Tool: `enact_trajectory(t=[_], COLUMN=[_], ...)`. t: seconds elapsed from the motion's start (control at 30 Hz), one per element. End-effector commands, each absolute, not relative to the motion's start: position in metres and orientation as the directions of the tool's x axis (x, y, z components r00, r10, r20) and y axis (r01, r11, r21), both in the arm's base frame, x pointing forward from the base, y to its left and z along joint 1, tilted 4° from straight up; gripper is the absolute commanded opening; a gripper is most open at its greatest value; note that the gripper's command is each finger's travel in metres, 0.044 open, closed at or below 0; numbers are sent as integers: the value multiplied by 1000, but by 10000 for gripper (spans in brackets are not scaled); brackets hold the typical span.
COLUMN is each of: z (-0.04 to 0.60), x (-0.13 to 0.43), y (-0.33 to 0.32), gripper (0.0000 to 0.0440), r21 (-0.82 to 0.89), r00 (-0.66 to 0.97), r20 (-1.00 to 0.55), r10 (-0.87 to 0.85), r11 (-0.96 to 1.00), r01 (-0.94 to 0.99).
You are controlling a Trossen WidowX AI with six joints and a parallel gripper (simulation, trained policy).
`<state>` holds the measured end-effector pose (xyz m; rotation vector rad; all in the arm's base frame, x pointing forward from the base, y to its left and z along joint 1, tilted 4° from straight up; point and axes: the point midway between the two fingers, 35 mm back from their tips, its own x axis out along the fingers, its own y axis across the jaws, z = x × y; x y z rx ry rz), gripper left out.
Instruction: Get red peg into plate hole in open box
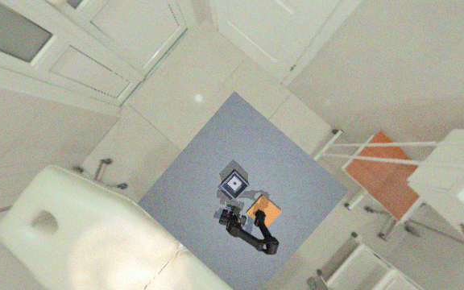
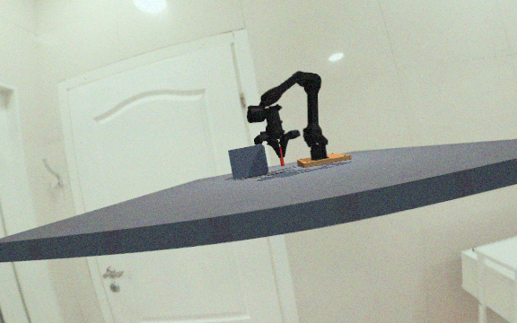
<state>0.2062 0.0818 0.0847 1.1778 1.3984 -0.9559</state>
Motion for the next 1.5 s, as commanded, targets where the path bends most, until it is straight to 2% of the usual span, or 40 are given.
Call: enact_trajectory(t=[0.0,0.33,0.7,1.47], z=[100,148,191,200], x=[211,222,233,248], y=[82,65,30,-44], gripper=[0,0,0,0], r21=[91,217,302,260], r00=[53,177,282,263], r20=[-981,-965,-951,-965], r10=[186,191,124,-1], r11=[205,211,201,148], r01=[975,953,932,954])
